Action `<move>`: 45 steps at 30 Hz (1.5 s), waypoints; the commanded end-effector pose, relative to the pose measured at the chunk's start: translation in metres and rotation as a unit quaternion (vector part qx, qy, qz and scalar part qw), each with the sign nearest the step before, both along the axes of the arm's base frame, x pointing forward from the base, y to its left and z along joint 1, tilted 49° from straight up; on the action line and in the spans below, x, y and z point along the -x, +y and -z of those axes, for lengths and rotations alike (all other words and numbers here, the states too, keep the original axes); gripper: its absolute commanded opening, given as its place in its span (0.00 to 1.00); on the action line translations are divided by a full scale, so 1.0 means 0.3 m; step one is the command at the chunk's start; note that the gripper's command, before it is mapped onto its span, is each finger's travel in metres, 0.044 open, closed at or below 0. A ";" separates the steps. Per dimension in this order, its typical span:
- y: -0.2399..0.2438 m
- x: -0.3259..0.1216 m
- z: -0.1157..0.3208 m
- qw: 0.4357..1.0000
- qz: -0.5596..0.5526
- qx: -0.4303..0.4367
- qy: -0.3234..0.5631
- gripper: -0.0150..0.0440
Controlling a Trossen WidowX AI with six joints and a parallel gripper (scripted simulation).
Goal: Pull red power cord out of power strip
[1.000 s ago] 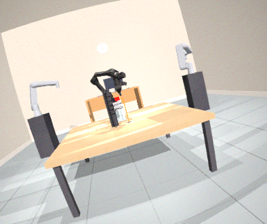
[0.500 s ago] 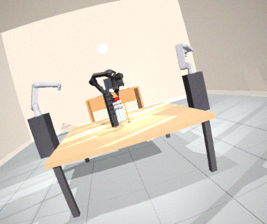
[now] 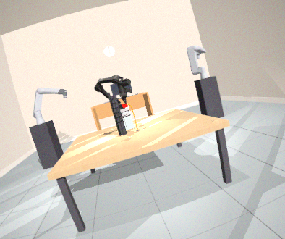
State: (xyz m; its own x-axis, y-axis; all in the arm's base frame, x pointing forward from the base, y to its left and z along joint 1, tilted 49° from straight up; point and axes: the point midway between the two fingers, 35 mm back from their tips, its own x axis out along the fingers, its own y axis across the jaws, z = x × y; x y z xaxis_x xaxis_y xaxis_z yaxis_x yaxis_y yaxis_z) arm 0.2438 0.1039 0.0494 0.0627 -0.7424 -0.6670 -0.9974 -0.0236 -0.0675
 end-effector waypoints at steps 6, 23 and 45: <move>-0.013 0.000 0.009 1.000 0.001 0.001 0.001 0.48; -0.001 -0.003 0.022 1.000 0.001 0.001 0.001 0.25; 0.087 -0.011 0.099 1.000 -0.001 0.000 0.001 0.25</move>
State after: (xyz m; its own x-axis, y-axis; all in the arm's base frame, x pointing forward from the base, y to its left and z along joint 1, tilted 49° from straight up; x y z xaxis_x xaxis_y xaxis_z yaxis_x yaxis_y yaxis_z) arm 0.2463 0.1106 0.0306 0.0464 -0.7667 -0.6403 -0.9983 -0.0123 -0.0576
